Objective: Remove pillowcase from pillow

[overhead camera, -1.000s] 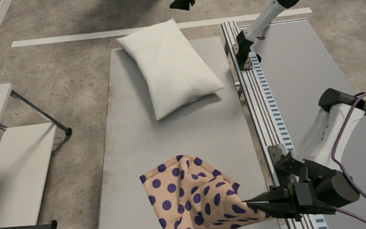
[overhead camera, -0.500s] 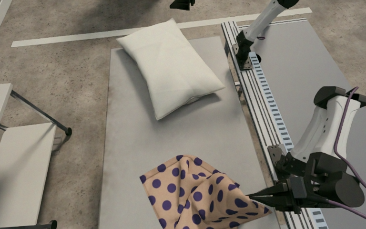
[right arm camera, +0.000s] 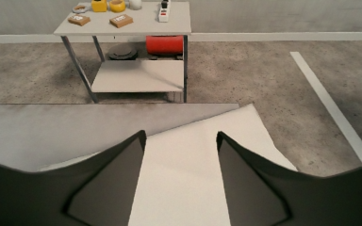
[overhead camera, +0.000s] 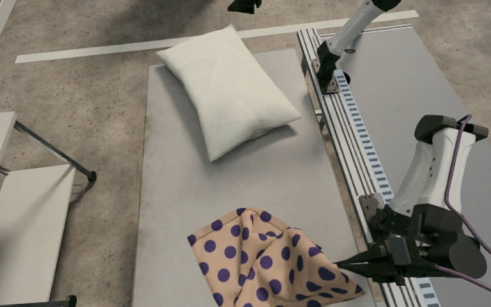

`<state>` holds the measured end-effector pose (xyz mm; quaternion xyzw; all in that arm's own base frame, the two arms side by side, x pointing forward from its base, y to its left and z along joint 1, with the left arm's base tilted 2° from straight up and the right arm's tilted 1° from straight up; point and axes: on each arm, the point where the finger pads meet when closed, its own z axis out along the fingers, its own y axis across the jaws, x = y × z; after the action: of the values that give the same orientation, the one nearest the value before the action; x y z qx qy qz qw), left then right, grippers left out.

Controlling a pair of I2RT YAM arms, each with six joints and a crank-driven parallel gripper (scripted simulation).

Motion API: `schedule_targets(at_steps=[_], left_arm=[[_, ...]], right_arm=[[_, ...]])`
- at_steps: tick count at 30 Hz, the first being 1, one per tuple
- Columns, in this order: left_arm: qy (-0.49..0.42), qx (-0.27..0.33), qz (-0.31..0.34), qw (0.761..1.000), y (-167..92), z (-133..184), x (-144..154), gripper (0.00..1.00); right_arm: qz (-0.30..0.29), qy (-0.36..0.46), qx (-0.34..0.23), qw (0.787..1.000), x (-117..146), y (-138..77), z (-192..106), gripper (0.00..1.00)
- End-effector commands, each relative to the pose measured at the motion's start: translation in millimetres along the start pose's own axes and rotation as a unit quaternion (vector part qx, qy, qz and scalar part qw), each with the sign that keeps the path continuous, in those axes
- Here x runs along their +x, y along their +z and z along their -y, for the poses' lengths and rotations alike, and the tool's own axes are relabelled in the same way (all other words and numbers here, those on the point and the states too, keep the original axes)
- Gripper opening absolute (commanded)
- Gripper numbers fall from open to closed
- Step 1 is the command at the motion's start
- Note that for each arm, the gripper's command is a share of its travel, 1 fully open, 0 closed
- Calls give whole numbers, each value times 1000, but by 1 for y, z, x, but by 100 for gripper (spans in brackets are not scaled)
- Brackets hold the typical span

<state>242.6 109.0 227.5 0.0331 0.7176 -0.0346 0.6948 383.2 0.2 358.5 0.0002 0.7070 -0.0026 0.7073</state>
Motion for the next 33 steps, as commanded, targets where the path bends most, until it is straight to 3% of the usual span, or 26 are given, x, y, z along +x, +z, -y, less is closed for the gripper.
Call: schedule_targets(at_steps=[1,11,22,33], left_arm=[[21,5,8,1000,-6,2,5,1],[19,-5,7,1000,-20,4,35,1],[14,-28,1,1000,-23,-4,42,1],[-4,-61,-87,994,-28,-12,71,1]], right_arm=[[-2,-3,2,1000,4,1,1,63],[-2,-3,2,1000,4,1,1,63],[-2,-3,2,1000,4,1,1,63],[-2,-3,2,1000,4,1,1,63]])
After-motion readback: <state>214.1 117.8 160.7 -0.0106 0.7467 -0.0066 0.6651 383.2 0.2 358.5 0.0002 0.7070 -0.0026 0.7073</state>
